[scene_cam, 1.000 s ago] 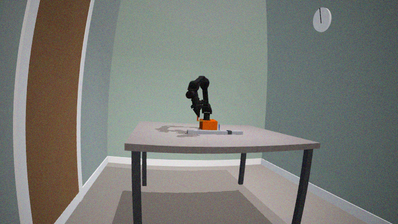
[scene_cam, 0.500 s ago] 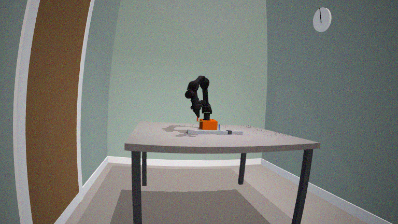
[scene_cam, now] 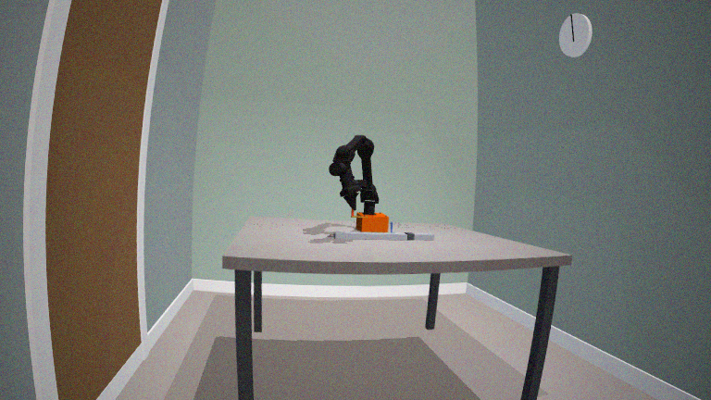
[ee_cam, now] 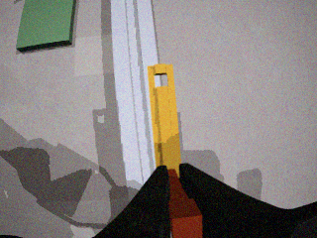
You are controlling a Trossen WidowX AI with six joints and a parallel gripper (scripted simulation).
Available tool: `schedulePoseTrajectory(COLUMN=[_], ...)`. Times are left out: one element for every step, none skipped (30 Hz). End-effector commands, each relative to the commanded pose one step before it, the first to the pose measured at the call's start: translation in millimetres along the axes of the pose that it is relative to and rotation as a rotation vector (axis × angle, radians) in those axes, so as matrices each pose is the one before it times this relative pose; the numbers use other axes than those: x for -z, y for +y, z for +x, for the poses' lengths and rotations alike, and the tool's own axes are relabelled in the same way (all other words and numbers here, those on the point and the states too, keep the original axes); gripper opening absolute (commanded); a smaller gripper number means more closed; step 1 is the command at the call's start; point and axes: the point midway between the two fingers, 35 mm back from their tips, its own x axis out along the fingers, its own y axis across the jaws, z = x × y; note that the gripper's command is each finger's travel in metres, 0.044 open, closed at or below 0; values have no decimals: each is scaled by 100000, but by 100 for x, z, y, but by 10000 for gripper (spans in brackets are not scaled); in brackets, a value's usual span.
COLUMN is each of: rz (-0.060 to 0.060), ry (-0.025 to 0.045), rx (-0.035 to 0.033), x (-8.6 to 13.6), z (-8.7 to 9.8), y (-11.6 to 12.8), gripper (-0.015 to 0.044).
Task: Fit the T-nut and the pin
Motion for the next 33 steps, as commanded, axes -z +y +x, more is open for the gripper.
schedulePoseTrajectory(rz=[-686, -56, -56, -57, -58, -58, -59, -60, -60, -61, -61, -62, -63, -63, -64, -65, -65, -66, -67, -67, -68, -69, -69, -70, -71, -71, -72, -73, -73, -74, -75, -75, -76], ry=[-493, -47, -46, -45, -45, -44, -43, -43, -42, -41, -41, -40, -39, -39, -38, -38, -37, -36, -36, -35, -34, -34, -33, -33, -32, -31, -31, -30, -29, -29, -28, -28, -27], rx=[1409, 350, 350, 350, 350, 350, 350, 350, 350, 350, 349, 349, 349, 349, 349, 349, 349, 349, 349, 349, 349, 349, 348, 348, 348, 348, 348, 348, 348, 348, 348, 347, 347], x=[19, 12, 12, 12, 12, 12, 12, 12, 12, 12, 11, 11, 11, 11, 11, 11, 11, 11, 10, 10, 10, 10, 10, 10, 10, 9, 9, 9, 9, 9, 9, 9, 8], z=[101, 11, 11, 11, 10, 10, 10, 10, 10, 10, 9, 9, 9, 9, 9, 9, 8, 8, 8, 8, 8, 8, 7, 7, 7, 7, 7, 7, 6, 6, 6, 6, 6], y=[114, 13, 13, 13, 13, 14, 14, 14, 14, 14, 14, 15, 15, 15, 15, 15, 15, 16, 16, 16, 16, 16, 16, 16, 17, 17, 17, 17, 17, 17, 18, 18, 18], gripper=[-150, -150, -150, -150, -150, -150, -150, -150, -150, -150, -150, -150, -150, -150, -150, -150, -150, -150, -150, -150, -150, -150, -150, -150, -150, -150, -150, -150, -150, -150, -150, -150, -150])
